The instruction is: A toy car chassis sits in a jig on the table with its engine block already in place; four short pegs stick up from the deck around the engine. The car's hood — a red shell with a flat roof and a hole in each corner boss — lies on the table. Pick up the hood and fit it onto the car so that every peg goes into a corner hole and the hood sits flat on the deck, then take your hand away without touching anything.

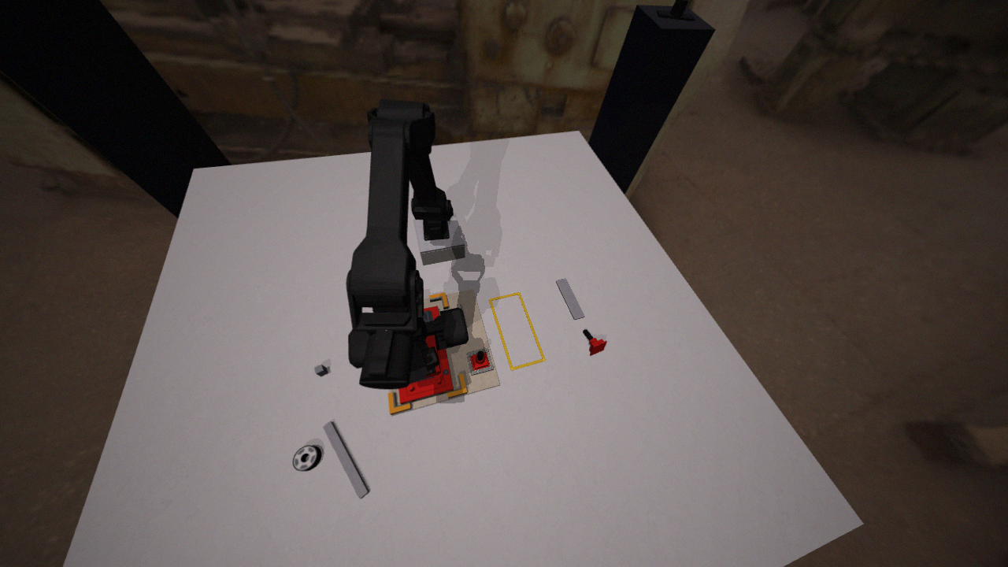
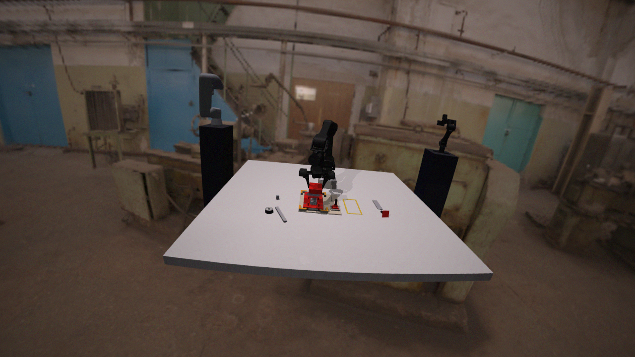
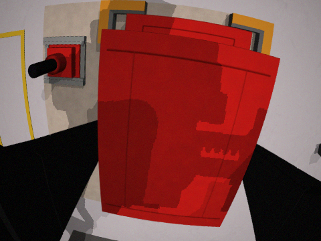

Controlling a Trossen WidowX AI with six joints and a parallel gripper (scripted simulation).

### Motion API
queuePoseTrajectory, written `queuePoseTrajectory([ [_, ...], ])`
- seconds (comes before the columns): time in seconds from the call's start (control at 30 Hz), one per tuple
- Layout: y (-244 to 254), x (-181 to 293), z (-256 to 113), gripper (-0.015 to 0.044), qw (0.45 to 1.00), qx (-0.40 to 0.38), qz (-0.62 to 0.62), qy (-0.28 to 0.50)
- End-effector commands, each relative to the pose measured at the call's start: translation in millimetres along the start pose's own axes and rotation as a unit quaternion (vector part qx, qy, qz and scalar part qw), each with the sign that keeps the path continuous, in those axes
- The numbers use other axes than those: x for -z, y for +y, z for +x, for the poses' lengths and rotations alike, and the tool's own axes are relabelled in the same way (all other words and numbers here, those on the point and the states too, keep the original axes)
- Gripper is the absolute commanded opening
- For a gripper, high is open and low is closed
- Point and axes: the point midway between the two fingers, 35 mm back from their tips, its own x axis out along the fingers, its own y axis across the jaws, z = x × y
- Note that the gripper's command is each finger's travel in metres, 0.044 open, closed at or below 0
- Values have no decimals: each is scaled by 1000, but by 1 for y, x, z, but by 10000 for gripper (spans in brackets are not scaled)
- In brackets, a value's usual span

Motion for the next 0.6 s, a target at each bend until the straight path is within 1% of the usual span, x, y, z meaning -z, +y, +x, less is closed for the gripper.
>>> queuePoseTrajectory([
  [0.0, -1, -1, 3, 0, 1000, 2, -6, -1],
  [0.3, -4, -5, 47, 0, 1000, 2, -6, -1],
  [0.57, -4, -4, 49, 0, 1000, 2, -6, -1],
])
